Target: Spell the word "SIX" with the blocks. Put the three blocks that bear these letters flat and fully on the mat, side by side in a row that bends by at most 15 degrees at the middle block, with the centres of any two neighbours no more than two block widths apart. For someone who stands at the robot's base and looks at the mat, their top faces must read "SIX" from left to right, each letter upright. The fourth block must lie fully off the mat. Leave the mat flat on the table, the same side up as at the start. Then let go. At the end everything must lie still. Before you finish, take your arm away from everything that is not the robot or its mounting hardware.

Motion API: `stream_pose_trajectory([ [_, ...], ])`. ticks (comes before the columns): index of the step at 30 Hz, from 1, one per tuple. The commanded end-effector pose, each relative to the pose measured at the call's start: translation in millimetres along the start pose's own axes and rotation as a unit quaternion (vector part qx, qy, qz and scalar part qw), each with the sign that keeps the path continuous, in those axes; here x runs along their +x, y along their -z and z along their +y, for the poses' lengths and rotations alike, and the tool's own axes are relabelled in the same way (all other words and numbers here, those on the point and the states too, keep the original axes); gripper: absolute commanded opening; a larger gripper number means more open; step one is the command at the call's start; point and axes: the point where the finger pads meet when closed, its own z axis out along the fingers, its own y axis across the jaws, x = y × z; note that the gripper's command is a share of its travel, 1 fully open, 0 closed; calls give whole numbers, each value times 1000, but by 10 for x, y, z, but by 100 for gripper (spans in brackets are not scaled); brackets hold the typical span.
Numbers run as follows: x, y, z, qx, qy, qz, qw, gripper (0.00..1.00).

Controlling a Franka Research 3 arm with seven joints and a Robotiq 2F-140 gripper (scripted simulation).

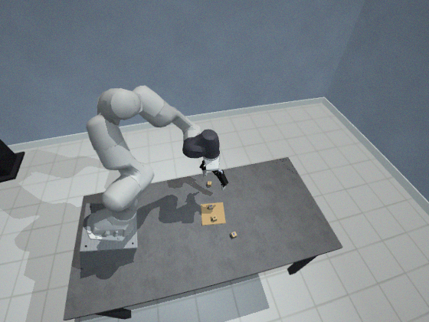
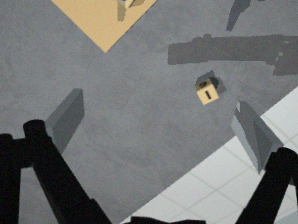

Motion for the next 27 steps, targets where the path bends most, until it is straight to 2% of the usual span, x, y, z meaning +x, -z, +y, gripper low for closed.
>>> stream_pose_trajectory([
  [1, -21, -11, 71, -5, -69, 2, 998, 100],
  [14, -102, -35, 183, -6, -146, 4, 989, 100],
  [27, -192, -86, 341, -6, -244, 9, 970, 100],
])
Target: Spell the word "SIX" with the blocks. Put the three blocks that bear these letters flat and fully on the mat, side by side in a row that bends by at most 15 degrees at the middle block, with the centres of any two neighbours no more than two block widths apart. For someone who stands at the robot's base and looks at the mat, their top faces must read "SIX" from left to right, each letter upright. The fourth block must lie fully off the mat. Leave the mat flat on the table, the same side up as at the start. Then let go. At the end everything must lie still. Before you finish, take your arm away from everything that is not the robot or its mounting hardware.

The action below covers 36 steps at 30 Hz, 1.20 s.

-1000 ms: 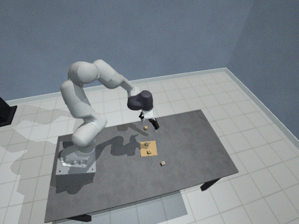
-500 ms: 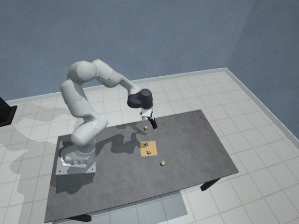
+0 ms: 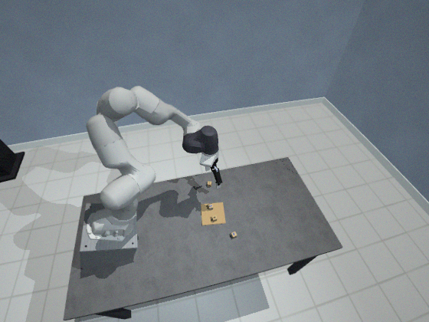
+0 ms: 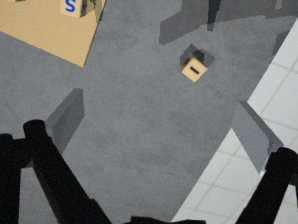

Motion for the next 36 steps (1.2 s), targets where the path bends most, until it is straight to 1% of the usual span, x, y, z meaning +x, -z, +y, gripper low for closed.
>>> stream_pose_trajectory([
  [1, 24, -25, 74, -5, -69, 6, 998, 100],
  [4, 23, -29, 87, -5, -76, 6, 997, 100],
  [6, 20, -46, 133, -5, -101, 8, 995, 100],
  [19, 23, -116, 288, -3, -186, 14, 982, 100],
  [21, 23, -116, 288, -3, -186, 14, 982, 100],
  [22, 26, -132, 320, -3, -203, 16, 979, 100],
  [34, 47, -212, 459, 0, -279, 23, 960, 100],
  [36, 48, -216, 466, 0, -283, 23, 959, 100],
])
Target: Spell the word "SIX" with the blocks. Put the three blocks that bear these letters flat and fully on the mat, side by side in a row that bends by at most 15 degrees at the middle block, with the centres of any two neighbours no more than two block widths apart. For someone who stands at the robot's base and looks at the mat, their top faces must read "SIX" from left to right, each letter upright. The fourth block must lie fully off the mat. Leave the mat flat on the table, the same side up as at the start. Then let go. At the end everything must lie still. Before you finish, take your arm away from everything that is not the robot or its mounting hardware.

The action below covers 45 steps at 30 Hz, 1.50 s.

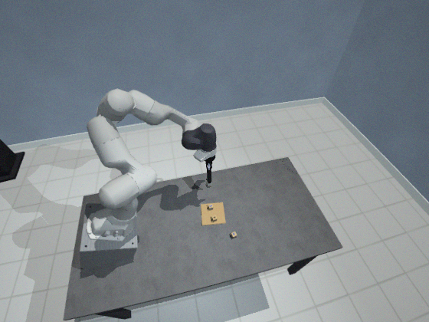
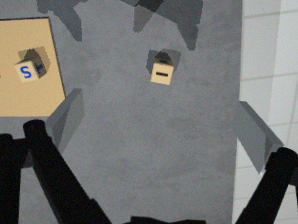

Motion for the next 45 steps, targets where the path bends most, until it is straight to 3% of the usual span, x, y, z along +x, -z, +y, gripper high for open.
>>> stream_pose_trajectory([
  [1, 44, -22, 28, -1, -54, 6, 998, 100],
  [3, 45, -23, 29, -1, -55, 7, 998, 100],
  [4, 45, -23, 29, -1, -55, 7, 998, 37],
  [45, 45, -33, 29, -1, -55, 6, 998, 37],
])
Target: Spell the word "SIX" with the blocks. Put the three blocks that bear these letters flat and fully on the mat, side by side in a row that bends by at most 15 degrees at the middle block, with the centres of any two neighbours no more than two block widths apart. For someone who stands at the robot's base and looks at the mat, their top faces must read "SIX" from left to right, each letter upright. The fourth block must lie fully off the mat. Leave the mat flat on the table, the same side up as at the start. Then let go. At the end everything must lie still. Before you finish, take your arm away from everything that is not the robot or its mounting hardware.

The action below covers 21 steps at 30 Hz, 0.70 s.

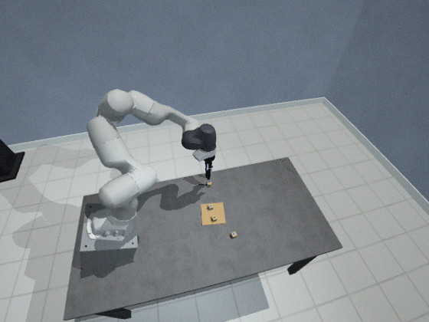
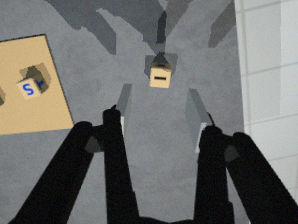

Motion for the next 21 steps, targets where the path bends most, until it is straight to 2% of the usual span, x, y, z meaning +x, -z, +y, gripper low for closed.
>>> stream_pose_trajectory([
  [1, 7, -15, 12, -1, -3, 1, 1000, 37],
  [10, 6, -65, 14, -1, -3, 1, 1000, 37],
  [21, 6, -213, 17, -1, -3, 1, 1000, 37],
])
